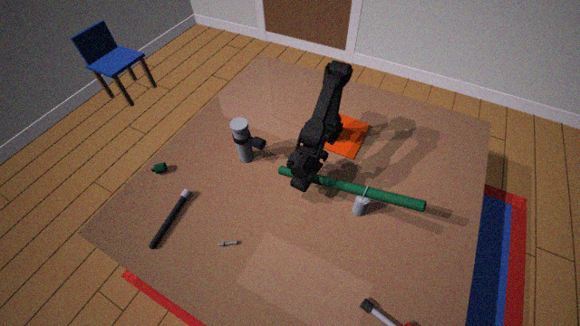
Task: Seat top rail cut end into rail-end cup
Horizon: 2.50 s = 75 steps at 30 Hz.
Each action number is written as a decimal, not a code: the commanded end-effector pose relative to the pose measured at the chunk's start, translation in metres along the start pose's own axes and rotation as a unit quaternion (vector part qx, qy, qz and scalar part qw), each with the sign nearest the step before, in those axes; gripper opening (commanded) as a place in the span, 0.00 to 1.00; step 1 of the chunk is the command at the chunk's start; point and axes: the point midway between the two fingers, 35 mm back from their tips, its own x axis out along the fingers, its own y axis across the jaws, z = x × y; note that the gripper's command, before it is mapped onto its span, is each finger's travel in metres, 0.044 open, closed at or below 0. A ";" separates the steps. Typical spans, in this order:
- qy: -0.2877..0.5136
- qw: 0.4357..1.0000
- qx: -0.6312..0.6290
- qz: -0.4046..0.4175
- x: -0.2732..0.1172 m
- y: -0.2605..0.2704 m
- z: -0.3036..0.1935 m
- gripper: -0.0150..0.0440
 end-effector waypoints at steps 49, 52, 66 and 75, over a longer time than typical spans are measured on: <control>-0.155 0.988 -0.006 -0.008 -0.076 0.005 0.042 0.25; -0.155 0.988 -0.006 -0.008 -0.077 0.007 0.044 0.25; -0.155 0.988 -0.007 -0.010 -0.079 0.006 0.050 0.25; -0.154 0.988 -0.010 -0.015 -0.076 0.003 0.063 0.25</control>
